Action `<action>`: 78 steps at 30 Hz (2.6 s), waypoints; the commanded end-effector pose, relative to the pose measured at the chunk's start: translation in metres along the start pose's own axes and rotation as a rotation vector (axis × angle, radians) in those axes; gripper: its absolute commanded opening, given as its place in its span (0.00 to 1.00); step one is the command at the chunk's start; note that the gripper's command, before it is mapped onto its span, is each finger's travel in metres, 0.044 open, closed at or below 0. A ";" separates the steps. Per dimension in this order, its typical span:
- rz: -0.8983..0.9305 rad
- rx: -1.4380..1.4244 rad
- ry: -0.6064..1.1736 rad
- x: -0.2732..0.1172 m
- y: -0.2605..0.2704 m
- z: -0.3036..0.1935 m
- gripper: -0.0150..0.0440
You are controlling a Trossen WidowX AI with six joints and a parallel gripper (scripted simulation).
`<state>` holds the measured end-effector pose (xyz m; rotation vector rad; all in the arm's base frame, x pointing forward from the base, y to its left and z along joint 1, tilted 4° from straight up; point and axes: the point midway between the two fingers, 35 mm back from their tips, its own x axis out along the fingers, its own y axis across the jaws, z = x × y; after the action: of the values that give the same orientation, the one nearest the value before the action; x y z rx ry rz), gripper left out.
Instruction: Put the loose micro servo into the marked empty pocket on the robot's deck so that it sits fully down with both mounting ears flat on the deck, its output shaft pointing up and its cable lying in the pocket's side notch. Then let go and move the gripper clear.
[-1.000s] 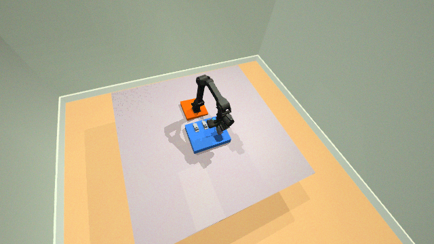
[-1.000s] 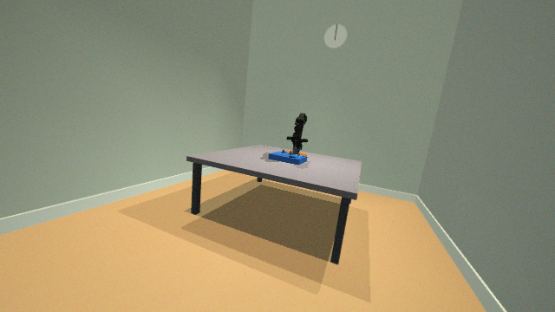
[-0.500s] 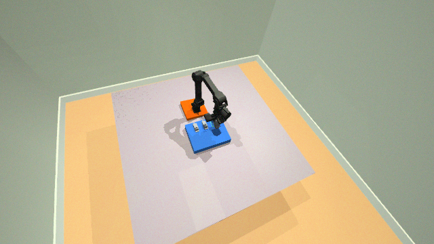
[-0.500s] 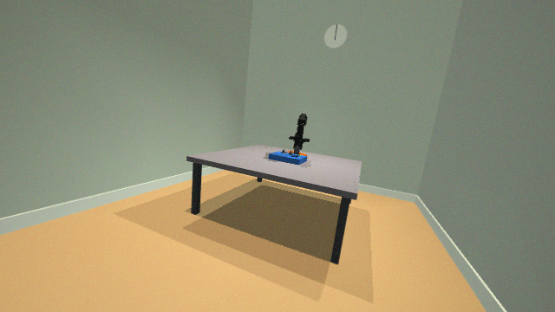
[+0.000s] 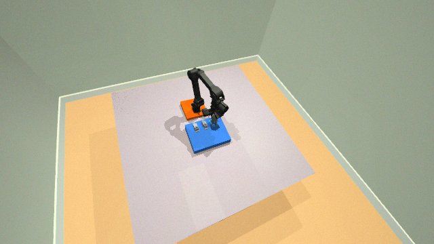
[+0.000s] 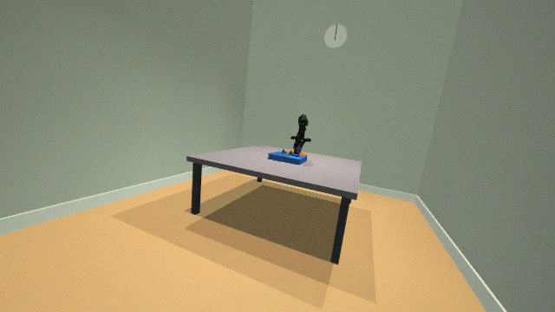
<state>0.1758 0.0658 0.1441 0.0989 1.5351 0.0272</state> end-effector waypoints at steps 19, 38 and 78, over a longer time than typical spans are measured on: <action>0.000 0.007 -0.006 0.018 0.000 0.000 0.25; 0.000 0.007 -0.006 0.033 0.000 0.000 0.25; 0.000 0.007 -0.006 0.068 0.000 0.000 0.34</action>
<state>0.1779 0.0710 0.0766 0.0988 1.5330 0.0267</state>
